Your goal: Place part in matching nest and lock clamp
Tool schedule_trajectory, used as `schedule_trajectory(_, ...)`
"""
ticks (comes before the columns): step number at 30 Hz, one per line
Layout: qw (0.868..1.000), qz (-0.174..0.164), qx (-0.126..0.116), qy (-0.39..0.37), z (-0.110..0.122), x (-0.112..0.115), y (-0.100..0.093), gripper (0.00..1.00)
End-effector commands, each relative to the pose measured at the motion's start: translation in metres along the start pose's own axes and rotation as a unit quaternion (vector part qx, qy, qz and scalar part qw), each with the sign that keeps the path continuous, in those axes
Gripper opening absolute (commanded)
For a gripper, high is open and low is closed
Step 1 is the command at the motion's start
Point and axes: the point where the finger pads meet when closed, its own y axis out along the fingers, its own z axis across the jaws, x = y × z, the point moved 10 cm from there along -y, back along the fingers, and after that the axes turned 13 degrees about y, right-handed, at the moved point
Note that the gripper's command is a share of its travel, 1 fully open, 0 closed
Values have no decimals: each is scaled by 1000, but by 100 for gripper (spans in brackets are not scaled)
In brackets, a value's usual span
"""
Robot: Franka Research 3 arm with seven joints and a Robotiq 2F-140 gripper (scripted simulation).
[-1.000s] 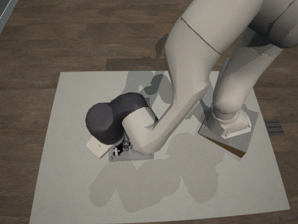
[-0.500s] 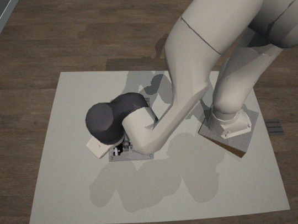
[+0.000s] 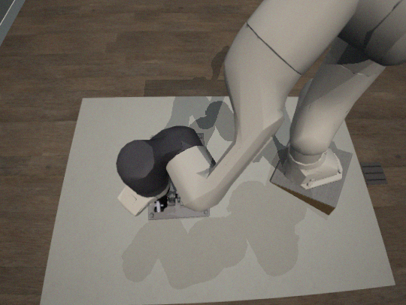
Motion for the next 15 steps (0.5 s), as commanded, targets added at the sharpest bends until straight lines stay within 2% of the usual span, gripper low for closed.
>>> schedule_trajectory(1,1000,1,0,2,0,-1,0,0)
schedule_trajectory(15,1000,1,0,2,-2,-8,1,0)
